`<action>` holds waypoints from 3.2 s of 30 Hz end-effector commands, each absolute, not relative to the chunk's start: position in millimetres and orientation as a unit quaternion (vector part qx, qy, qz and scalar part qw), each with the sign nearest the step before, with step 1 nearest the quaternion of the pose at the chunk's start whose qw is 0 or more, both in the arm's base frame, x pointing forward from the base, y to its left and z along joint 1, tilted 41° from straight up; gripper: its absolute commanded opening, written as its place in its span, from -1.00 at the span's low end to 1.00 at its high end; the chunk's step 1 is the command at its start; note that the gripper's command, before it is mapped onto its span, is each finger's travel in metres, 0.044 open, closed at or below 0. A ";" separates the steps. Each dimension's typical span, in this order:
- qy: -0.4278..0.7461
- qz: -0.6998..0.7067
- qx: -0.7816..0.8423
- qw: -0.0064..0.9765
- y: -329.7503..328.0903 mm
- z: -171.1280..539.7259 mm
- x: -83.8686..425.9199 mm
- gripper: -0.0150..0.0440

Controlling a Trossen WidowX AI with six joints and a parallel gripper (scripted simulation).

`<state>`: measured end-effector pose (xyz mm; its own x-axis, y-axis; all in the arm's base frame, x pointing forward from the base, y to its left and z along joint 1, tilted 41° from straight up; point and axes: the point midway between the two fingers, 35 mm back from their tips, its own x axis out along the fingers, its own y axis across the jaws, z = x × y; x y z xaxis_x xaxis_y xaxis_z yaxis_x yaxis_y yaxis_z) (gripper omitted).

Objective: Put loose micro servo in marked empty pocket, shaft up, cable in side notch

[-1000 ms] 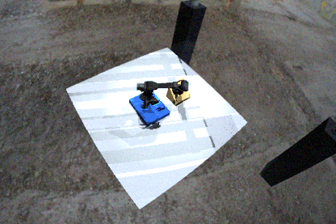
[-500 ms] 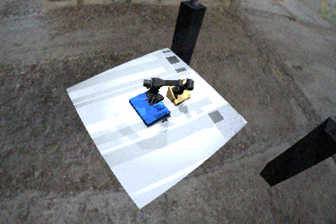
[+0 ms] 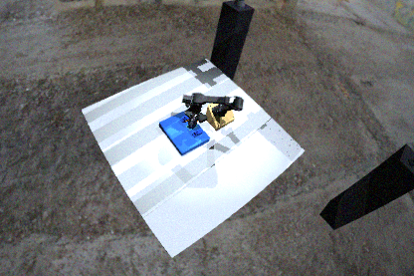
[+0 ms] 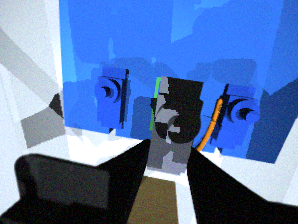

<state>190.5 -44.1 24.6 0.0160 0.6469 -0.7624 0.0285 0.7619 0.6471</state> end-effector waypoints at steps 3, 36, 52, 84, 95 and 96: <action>0.660 0.231 0.251 0.669 -40.7 20.3 191.8 -0.49; 0.659 0.232 0.252 0.669 -24.9 1.7 192.9 -0.49; 0.659 0.232 0.252 0.669 -13.7 -11.3 193.2 -0.49; 0.659 0.232 0.252 0.669 -19.9 -2.0 189.8 0.14; 0.658 0.231 0.254 0.670 -36.1 12.2 218.2 0.68; 0.658 0.231 0.254 0.670 -40.3 16.2 227.1 0.77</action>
